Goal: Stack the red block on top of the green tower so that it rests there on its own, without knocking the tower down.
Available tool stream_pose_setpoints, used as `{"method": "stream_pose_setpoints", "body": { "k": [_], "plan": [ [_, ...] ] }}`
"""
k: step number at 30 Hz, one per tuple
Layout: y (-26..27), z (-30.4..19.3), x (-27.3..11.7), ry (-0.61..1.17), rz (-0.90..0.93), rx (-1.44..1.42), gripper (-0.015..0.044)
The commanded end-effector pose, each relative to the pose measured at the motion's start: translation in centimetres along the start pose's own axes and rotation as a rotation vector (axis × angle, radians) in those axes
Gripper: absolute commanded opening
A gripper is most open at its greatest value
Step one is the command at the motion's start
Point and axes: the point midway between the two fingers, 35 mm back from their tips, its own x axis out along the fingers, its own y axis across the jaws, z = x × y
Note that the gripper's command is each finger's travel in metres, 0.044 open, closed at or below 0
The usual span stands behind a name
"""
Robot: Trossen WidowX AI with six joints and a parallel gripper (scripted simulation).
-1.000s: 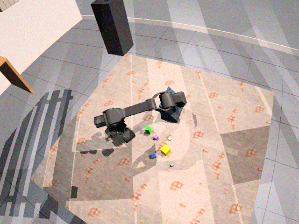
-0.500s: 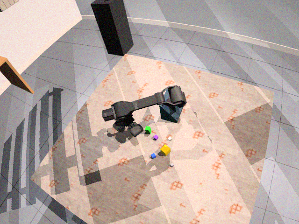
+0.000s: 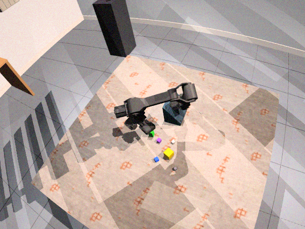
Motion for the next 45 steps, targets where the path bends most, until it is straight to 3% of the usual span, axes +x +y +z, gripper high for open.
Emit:
{"method": "stream_pose_setpoints", "body": {
  "k": [1, 10, 29, 45],
  "plan": [
    [0.2, -1.5, 0.0, -0.007, -0.007, -0.009, 0.0000],
    [0.4, -3.6, 0.8, -0.007, -0.007, -0.008, 0.0000],
    [0.0, -3.8, 7.0, -0.007, -0.005, -0.009, 0.0000],
    [0.0, -3.8, 7.1, -0.006, -0.005, -0.009, 0.0000]
  ]
}}
